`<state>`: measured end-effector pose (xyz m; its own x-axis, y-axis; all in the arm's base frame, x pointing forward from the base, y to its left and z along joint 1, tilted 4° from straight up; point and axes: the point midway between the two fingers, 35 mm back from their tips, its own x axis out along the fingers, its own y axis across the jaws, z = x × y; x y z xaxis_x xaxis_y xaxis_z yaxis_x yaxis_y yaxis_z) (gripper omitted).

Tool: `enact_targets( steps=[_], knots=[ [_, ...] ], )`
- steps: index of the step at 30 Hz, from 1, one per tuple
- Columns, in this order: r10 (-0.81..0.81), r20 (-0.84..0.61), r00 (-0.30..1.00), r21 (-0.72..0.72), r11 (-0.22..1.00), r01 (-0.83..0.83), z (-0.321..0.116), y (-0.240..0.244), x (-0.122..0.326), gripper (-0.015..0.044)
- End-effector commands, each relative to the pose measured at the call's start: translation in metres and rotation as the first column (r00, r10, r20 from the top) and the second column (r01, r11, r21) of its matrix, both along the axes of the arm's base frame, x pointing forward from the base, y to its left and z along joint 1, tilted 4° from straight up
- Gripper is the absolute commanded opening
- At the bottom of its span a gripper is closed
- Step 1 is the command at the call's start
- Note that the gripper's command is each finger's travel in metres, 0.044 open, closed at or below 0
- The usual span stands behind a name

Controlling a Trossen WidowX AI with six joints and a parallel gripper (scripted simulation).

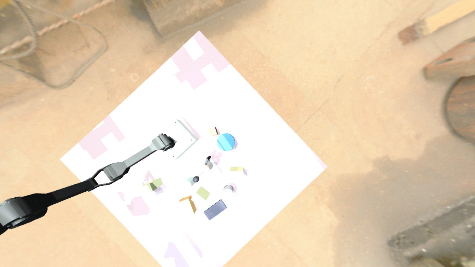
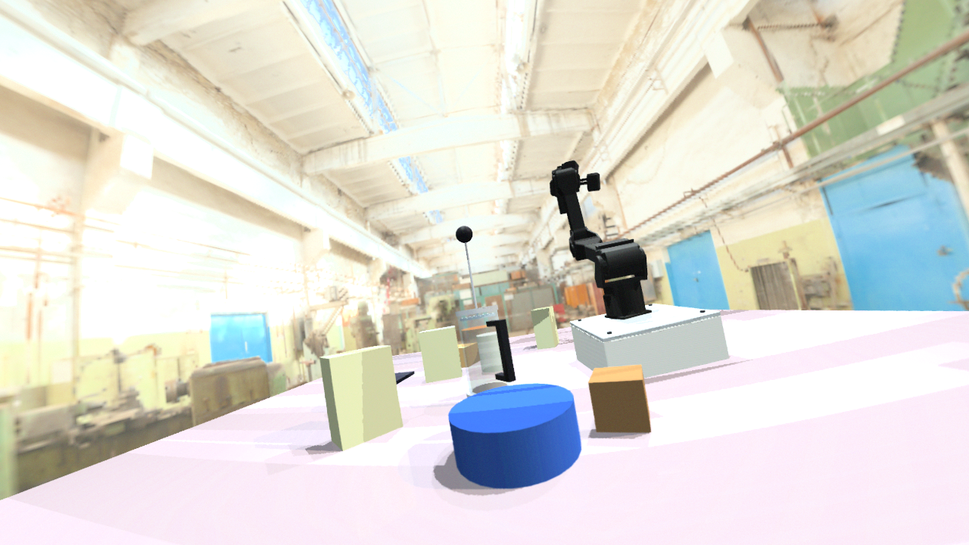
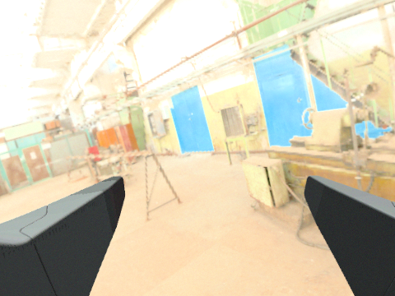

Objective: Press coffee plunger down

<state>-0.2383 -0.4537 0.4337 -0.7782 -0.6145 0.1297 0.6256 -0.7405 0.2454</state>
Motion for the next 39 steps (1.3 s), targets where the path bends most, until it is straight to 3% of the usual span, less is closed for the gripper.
enact_targets(
  steps=[1,12,18,23,31,39],
  knots=[
    [-0.002,0.001,1.000,-0.012,1.000,0.002,0.002,0.002,-0.001,0.0426],
    [-0.007,0.011,1.000,-0.484,0.875,0.011,0.086,0.087,-0.029,0.0440],
    [0.012,-0.045,0.999,-0.775,0.631,-0.042,0.139,0.162,-0.035,0.0440],
    [0.027,-0.162,0.986,-0.927,0.339,-0.162,0.179,0.237,-0.023,0.0440],
    [-0.001,-0.464,0.886,-0.883,-0.078,-0.462,0.220,0.354,0.033,0.0440],
    [-0.068,-0.787,0.613,-0.548,-0.379,-0.746,0.225,0.449,0.123,0.0440]
  ],
)
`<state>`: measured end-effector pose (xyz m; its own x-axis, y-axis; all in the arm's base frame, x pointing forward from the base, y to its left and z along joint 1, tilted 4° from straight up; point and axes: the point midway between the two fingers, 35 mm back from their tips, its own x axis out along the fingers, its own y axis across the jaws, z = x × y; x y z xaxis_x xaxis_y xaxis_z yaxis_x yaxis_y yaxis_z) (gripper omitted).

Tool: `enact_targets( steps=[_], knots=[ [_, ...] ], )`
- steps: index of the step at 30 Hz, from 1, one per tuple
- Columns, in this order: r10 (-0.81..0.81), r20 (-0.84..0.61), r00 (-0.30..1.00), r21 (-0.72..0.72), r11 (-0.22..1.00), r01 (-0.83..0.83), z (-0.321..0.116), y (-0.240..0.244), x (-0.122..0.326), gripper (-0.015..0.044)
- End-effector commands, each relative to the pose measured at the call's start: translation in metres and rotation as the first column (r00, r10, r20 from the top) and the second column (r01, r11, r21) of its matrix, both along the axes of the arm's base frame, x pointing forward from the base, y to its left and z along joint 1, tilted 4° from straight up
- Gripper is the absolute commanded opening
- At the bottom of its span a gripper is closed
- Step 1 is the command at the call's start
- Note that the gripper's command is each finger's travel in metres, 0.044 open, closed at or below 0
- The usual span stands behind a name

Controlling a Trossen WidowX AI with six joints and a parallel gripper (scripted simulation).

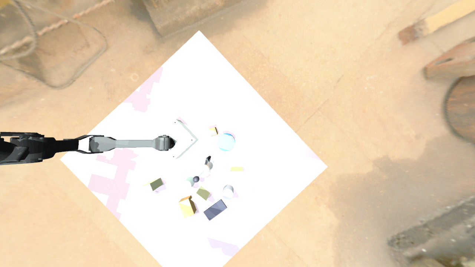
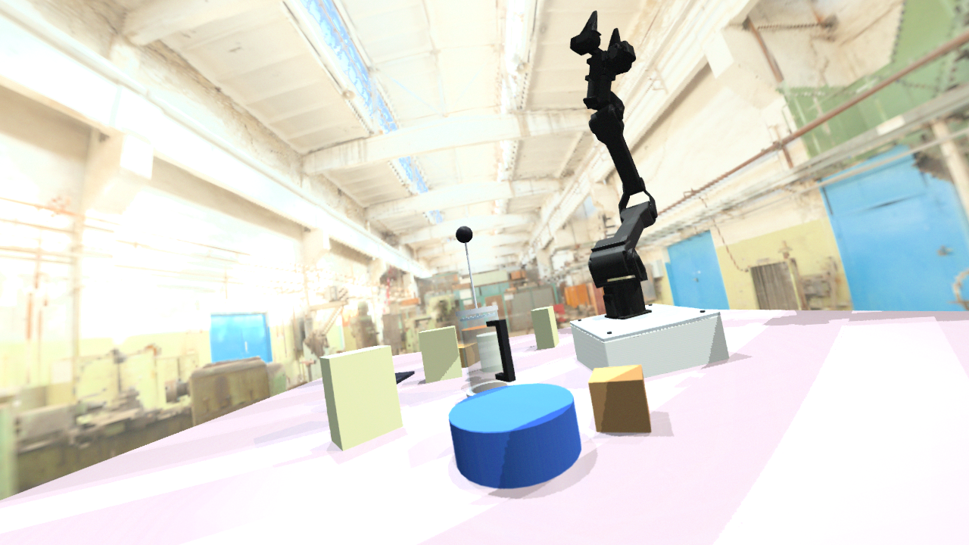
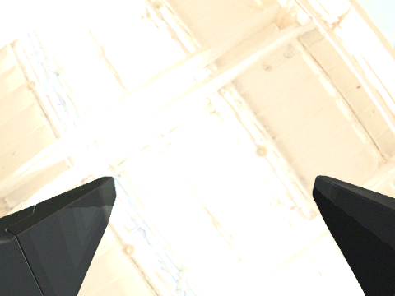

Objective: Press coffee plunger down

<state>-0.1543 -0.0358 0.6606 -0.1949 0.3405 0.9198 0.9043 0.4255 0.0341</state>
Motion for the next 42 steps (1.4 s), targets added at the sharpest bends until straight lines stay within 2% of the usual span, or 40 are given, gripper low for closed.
enact_targets(
  steps=[1,6,11,14,19,24,29,32,36,42],
  knots=[
    [0.053,-0.241,0.969,-0.093,0.993,-0.077,-0.004,0.041,0.053,0.0440],
    [0.088,-0.560,0.824,-0.120,0.975,-0.185,-0.024,0.081,0.126,0.0440],
    [0.130,-0.820,0.558,-0.022,0.966,-0.256,-0.060,0.102,0.201,0.0440],
    [0.157,-0.911,0.382,0.068,0.969,-0.237,-0.088,0.105,0.245,0.0440],
    [0.244,-0.964,0.109,0.225,0.961,-0.163,-0.132,0.099,0.298,0.0440],
    [0.435,-0.877,-0.203,0.439,0.898,0.028,-0.198,0.077,0.344,0.0440],
    [0.673,-0.635,-0.379,0.593,0.739,0.318,-0.269,0.047,0.368,0.0440],
    [0.810,-0.436,-0.392,0.633,0.586,0.506,-0.311,0.029,0.372,0.0440],
    [0.926,-0.200,-0.321,0.615,0.373,0.694,-0.356,0.014,0.368,0.0440],
    [0.921,-0.190,-0.341,0.613,0.382,0.692,-0.358,0.014,0.368,0.0440]
  ],
)
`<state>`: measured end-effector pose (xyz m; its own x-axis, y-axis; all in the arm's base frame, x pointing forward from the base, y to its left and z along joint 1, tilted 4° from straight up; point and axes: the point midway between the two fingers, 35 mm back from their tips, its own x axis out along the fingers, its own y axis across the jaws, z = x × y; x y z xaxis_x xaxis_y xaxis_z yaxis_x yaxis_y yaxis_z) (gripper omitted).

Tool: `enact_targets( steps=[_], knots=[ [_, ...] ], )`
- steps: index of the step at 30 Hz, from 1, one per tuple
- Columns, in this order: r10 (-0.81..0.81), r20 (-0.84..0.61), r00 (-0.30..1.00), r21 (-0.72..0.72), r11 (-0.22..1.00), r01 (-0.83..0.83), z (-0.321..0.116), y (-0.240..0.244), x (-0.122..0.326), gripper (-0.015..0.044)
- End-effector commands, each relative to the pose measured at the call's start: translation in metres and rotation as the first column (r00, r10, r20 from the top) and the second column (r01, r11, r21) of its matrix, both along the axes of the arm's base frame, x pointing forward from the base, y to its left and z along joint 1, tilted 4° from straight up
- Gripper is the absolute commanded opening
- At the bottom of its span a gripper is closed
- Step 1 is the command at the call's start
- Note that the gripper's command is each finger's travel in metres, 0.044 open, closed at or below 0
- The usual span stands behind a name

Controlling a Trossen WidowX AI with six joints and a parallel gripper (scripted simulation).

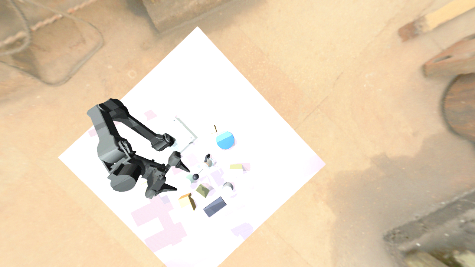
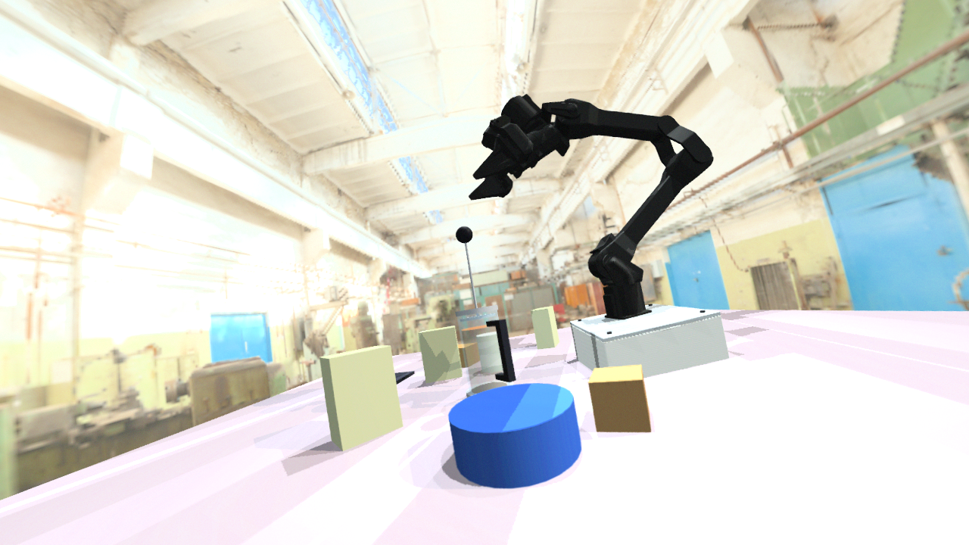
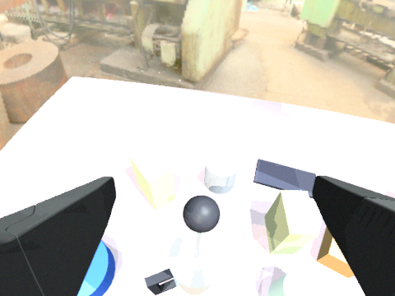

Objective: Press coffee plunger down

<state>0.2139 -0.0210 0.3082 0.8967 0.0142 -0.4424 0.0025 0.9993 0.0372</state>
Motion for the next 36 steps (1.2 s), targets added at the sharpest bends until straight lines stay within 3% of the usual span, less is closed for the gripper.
enact_targets(
  steps=[1,9,36],
  knots=[
    [-0.004,-0.020,1.000,0.026,1.000,0.005,-0.009,0.000,0.000,0.0440],
    [0.006,-0.019,1.000,0.026,1.000,-0.005,-0.064,0.005,0.004,0.0440],
    [0.006,-0.016,1.000,0.026,1.000,-0.006,-0.080,0.006,0.035,0.0440]
  ],
)
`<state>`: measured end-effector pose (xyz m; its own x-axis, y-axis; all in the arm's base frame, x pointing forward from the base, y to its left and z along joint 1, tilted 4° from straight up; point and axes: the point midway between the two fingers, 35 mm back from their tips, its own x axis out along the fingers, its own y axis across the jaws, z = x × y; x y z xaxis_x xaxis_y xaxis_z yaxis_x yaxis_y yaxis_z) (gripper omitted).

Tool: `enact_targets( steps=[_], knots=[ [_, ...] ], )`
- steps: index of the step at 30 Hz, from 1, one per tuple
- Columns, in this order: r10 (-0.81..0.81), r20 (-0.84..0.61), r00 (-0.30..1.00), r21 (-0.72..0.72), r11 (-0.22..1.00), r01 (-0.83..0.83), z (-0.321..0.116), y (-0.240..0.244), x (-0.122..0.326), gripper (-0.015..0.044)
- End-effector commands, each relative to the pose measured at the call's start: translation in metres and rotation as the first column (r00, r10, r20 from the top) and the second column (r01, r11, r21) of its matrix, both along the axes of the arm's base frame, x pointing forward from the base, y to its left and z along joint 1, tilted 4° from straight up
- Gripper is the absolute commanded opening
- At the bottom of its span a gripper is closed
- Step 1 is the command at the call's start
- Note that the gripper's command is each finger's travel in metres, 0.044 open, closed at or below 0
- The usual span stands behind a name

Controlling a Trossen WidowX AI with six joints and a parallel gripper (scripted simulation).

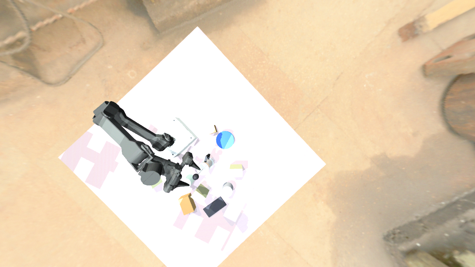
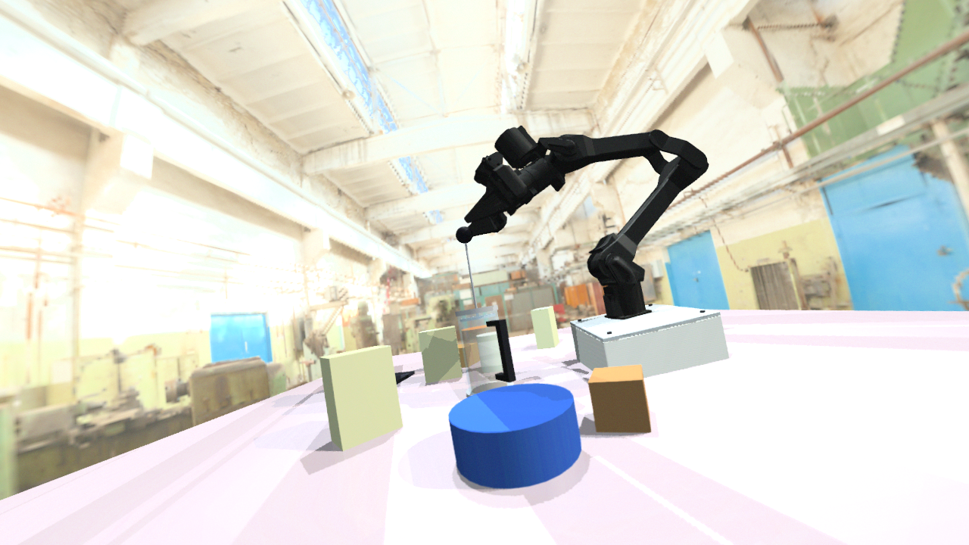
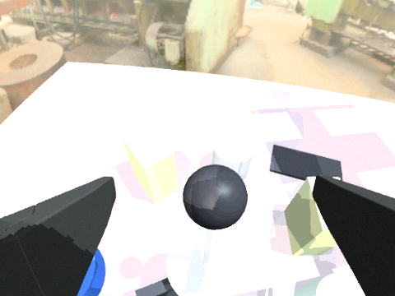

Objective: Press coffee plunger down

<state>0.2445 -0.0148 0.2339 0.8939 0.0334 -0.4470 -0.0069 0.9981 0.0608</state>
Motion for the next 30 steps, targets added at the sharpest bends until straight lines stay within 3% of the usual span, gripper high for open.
enact_targets(
  steps=[1,4,16,30],
  knots=[
    [-0.004,-0.010,1.000,0.003,1.000,0.004,-0.0067,0.0003,0.0059,0.0440],
    [-0.004,-0.010,1.000,0.003,1.000,0.004,-0.0079,0.0006,0.0078,0.0440],
    [-0.004,-0.010,1.000,0.003,1.000,0.004,-0.0079,0.0006,0.0078,0.0125],
    [-0.004,-0.010,1.000,0.003,1.000,0.004,-0.0118,0.0007,0.0089,0.0123]
  ],
)
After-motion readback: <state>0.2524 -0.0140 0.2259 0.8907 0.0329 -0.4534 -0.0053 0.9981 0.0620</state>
